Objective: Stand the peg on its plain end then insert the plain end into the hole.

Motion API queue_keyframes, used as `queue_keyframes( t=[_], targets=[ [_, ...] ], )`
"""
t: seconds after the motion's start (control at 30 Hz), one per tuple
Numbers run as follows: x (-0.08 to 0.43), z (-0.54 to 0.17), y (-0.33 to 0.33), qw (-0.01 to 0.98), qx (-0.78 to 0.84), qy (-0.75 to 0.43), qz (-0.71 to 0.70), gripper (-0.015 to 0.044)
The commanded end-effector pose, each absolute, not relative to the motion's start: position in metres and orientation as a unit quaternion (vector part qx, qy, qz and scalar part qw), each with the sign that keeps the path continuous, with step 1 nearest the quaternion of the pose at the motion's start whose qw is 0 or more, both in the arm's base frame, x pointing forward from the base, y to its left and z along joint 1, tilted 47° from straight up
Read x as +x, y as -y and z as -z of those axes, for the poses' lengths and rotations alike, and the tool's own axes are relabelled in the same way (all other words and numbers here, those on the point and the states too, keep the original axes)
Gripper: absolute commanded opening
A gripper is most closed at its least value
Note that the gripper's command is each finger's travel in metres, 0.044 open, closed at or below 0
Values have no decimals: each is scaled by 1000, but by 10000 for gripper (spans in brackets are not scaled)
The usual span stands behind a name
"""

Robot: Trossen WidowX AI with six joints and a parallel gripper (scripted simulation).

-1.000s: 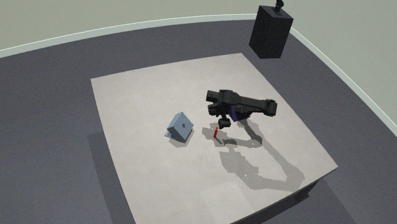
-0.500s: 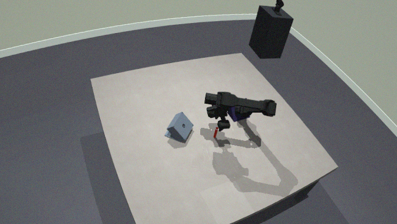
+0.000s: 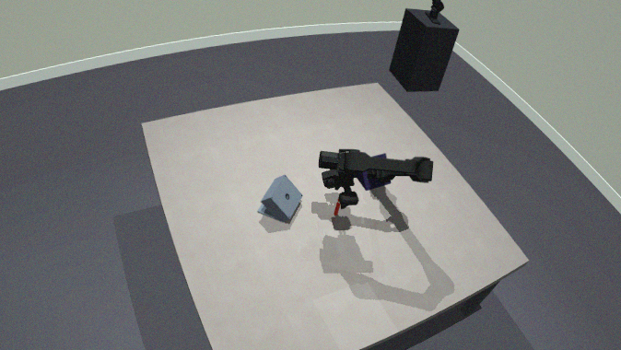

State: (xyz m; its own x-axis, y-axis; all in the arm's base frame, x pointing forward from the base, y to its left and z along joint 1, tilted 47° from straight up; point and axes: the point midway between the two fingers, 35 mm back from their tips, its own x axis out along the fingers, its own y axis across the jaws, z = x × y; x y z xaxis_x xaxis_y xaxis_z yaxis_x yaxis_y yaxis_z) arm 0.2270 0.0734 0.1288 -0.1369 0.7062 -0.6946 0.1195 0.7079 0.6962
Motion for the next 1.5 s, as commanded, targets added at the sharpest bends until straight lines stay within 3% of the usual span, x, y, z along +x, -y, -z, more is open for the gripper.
queue_keyframes(
  t=[0.0, 0.9, 1.43, 1.47],
  targets=[
    [226, -124, -79, 588, 292, -712, -249, 440],
    [218, -98, -108, 587, 293, -711, -251, 440],
    [219, -99, -105, 589, 291, -712, -251, 20],
    [219, -99, -105, 589, 291, -712, -251, 13]
  ],
)
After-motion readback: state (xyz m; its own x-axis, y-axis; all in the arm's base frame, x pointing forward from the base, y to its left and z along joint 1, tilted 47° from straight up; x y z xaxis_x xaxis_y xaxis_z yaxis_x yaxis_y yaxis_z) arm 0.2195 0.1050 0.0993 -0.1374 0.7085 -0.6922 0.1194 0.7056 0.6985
